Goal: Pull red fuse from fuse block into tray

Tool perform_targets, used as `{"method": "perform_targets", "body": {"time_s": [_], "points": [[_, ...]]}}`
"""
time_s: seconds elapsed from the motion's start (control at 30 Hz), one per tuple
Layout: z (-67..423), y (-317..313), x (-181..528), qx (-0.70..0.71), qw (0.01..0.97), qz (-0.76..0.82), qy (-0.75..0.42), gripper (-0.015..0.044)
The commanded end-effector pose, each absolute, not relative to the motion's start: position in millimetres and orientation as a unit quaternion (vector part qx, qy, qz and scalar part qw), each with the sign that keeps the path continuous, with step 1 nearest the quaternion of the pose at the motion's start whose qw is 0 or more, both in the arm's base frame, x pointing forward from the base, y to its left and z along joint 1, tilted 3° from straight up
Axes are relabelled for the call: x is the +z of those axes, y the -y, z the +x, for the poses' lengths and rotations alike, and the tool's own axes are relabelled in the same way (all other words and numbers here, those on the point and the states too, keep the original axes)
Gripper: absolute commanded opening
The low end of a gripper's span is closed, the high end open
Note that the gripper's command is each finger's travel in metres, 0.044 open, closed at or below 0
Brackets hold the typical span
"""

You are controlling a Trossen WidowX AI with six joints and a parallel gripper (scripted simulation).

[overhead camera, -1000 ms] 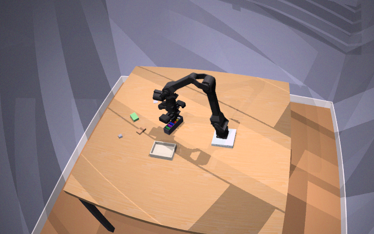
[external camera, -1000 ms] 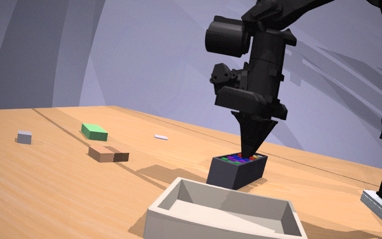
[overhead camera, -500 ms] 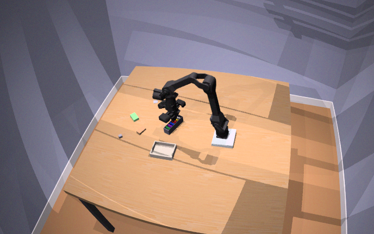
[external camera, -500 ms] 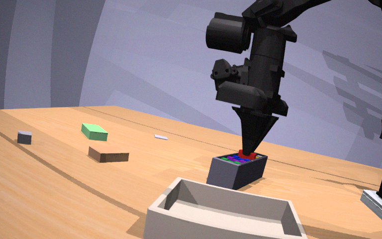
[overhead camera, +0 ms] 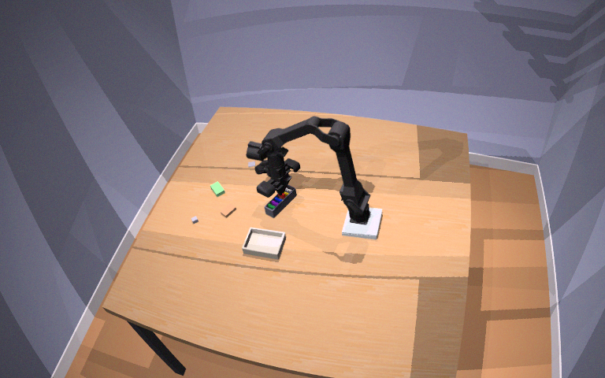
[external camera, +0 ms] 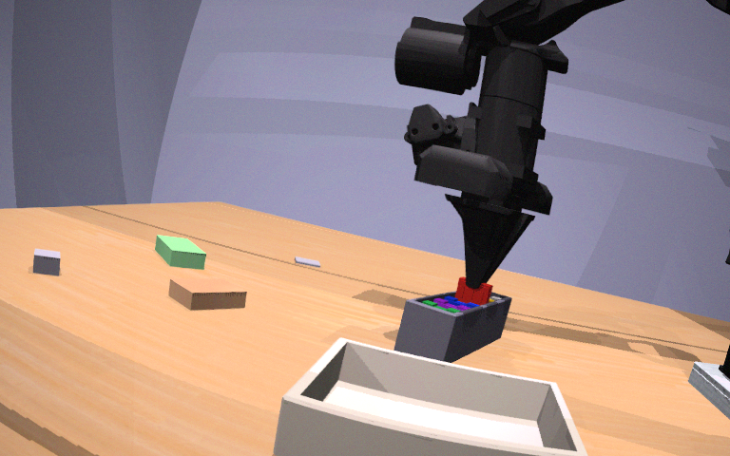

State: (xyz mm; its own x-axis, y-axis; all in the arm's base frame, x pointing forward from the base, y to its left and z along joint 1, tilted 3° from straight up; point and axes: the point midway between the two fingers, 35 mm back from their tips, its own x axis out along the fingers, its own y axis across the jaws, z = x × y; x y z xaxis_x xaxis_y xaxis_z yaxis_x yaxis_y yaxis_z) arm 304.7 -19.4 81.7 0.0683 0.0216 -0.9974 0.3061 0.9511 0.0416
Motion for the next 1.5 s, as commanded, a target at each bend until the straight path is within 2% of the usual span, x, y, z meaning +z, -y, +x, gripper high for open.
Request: {"method": "perform_targets", "body": {"time_s": [0.0, 1.47], "points": [[305.8, 19.8, 84.9, -0.099, 0.722, 0.12, -0.674, 0.0], [303.4, 20.3, 108.4, -0.099, 0.722, 0.118, -0.674, 0.0]]}}
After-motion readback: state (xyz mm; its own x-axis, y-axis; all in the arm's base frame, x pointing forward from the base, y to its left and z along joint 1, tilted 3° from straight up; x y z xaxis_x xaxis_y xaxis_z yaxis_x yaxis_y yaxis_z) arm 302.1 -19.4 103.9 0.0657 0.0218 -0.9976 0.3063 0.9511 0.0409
